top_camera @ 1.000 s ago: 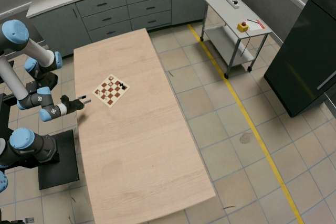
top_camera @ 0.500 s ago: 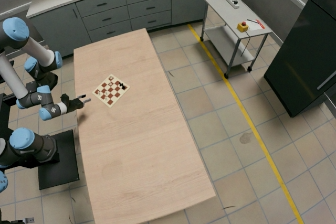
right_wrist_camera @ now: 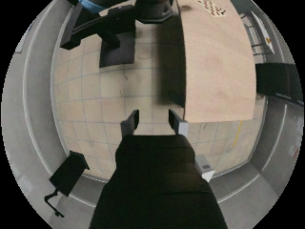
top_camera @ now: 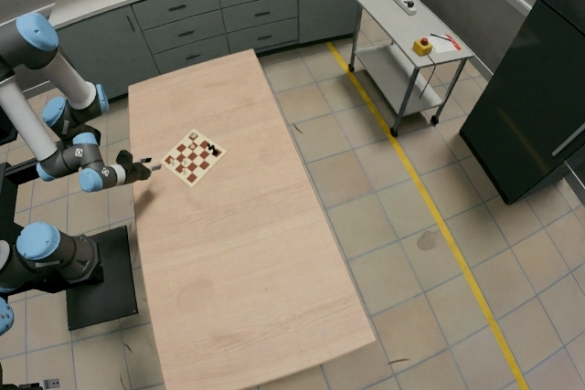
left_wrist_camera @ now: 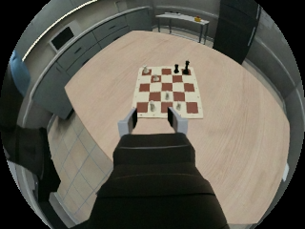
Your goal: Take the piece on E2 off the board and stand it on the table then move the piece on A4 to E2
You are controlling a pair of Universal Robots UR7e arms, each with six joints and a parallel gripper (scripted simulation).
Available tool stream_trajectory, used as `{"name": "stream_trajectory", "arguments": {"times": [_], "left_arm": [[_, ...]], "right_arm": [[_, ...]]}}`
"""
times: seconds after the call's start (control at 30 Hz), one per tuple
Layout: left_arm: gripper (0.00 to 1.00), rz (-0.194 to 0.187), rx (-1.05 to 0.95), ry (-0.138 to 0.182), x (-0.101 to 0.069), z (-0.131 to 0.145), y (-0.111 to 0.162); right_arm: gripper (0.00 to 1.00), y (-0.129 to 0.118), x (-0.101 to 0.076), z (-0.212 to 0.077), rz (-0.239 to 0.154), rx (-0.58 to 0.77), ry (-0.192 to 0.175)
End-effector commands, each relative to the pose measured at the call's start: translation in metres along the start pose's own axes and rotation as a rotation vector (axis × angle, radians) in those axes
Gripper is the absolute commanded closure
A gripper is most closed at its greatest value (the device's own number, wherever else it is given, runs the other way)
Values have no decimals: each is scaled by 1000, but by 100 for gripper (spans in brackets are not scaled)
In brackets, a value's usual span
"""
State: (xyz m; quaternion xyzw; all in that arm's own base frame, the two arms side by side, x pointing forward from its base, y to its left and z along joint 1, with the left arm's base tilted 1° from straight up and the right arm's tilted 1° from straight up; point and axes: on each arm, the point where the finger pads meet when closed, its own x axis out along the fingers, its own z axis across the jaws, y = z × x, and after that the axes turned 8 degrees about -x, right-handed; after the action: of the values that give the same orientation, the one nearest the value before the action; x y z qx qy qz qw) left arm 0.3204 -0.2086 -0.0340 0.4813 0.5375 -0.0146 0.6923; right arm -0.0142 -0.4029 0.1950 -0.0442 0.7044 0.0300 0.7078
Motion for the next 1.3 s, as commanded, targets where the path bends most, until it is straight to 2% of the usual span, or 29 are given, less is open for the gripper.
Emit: {"name": "stream_trajectory", "arguments": {"times": [0.0,0.03,0.1,0.13,0.2,0.3,0.33,0.37,0.4,0.47,0.5,0.57,0.6,0.67,0.77,0.9,1.03,1.13,1.27], "left_arm": [[0,-129,38,69,13,-6,12],[0,-164,46,80,15,-7,15],[0,-164,46,80,15,-7,15],[0,-200,54,88,17,-8,18],[0,-200,54,88,17,-8,18],[0,-310,76,98,23,-10,28],[0,-310,76,98,23,-10,28],[0,-346,83,96,24,-10,31],[0,-346,83,96,24,-10,31],[0,-414,95,86,26,-11,38],[0,-414,95,86,26,-11,38],[0,-477,106,67,27,-10,45],[0,-477,106,67,27,-10,45],[0,-532,116,43,27,-9,52],[0,-532,116,43,27,-9,52],[0,-614,131,-10,26,-7,66],[0,-663,139,-55,24,-6,76],[0,-681,143,-76,23,-5,81],[0,-689,145,-86,23,-5,83]], "right_arm": [[0,0,0,0,-1,0,0],[0,0,0,0,-1,0,0],[0,0,0,0,-1,0,0],[0,0,0,0,-1,0,0],[0,0,0,0,-1,0,0],[0,0,0,0,-1,0,0],[0,0,0,0,-1,0,0],[0,0,0,0,-1,0,0],[0,0,0,0,-1,0,0],[0,0,0,0,-1,0,0],[0,0,0,0,-1,0,0],[0,0,0,0,-1,0,0],[0,0,0,0,-1,0,0],[0,0,0,0,-1,0,0],[0,0,0,0,-1,0,0],[0,0,0,0,-1,0,0],[0,0,0,0,-1,0,0],[0,0,0,0,-1,0,0],[0,0,0,0,-1,0,0]]}}
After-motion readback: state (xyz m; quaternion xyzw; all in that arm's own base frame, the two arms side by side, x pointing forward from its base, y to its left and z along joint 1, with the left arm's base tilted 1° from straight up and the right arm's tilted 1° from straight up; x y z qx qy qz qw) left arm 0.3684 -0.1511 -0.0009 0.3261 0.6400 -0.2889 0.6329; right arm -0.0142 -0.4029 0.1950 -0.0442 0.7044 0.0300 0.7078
